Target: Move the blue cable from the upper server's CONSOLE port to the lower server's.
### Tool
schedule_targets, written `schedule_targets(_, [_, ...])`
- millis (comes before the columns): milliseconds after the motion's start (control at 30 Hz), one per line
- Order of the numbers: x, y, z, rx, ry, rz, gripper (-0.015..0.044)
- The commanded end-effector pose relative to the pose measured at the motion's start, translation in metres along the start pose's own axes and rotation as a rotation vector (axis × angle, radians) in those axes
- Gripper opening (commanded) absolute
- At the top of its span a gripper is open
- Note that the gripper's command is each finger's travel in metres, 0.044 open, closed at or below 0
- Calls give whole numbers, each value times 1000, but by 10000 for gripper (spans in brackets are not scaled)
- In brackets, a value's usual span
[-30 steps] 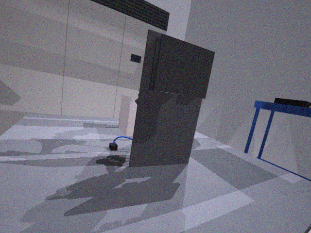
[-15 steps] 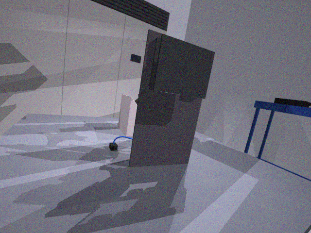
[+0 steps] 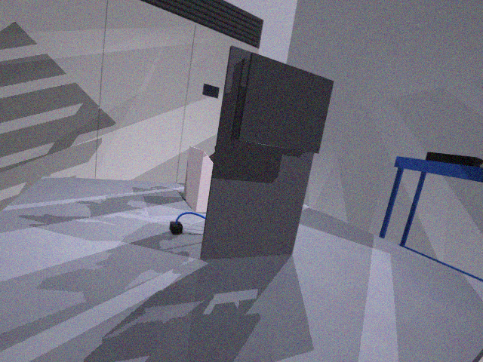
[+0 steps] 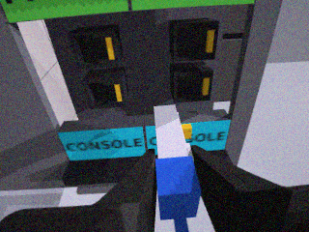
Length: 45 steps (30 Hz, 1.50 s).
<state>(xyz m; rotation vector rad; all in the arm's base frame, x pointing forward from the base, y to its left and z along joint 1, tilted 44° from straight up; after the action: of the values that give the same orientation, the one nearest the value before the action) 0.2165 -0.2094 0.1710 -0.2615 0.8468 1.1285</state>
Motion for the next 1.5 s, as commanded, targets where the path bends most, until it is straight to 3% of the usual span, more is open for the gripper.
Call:
schedule_targets(0, [21, -2, -1, 6, -4, -5, 0])
schedule_targets(333, [67, 3, 0, 4, -6, -6, 0])
schedule_targets(1467, [63, -9, 13, 77, -10, -8, 0])
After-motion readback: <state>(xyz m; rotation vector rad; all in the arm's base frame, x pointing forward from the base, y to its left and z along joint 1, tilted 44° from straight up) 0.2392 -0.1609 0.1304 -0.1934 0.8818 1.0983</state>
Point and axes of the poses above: the point midway between the two fingers, 35 mm back from their tips, its own y axis back along the fingers, its own x axis across the jaws, z = x × y, the point moved 7 cm from there along y, back along the fingers, and after that the axes turned 1 degree about -y, right-handed, at the moved point
